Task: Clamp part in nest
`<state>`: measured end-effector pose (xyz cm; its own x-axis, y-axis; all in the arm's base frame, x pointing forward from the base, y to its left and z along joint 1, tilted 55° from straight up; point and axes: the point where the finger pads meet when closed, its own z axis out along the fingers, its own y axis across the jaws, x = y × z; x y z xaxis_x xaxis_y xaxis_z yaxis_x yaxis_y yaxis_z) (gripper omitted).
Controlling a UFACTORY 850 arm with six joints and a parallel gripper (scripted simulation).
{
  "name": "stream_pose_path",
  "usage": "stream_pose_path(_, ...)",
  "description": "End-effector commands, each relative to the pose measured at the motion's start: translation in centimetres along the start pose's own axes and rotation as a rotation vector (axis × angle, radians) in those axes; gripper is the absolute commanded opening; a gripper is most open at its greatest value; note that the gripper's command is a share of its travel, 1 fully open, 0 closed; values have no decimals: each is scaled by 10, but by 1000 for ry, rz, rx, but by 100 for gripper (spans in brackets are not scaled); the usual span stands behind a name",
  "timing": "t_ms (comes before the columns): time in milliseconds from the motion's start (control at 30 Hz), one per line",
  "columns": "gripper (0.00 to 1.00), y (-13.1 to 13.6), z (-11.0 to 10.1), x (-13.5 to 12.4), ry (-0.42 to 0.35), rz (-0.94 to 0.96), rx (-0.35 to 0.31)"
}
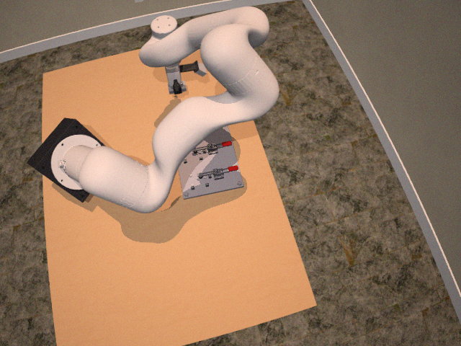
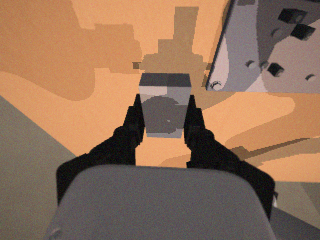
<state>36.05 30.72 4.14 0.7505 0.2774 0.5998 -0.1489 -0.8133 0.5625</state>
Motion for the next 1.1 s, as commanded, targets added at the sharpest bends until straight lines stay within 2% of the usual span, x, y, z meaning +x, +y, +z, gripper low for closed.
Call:
stream_pose_path(0, 0, 0, 1, 1, 1, 0, 1)
stream_pose_path(1067, 0, 0, 23, 9, 1, 0, 1)
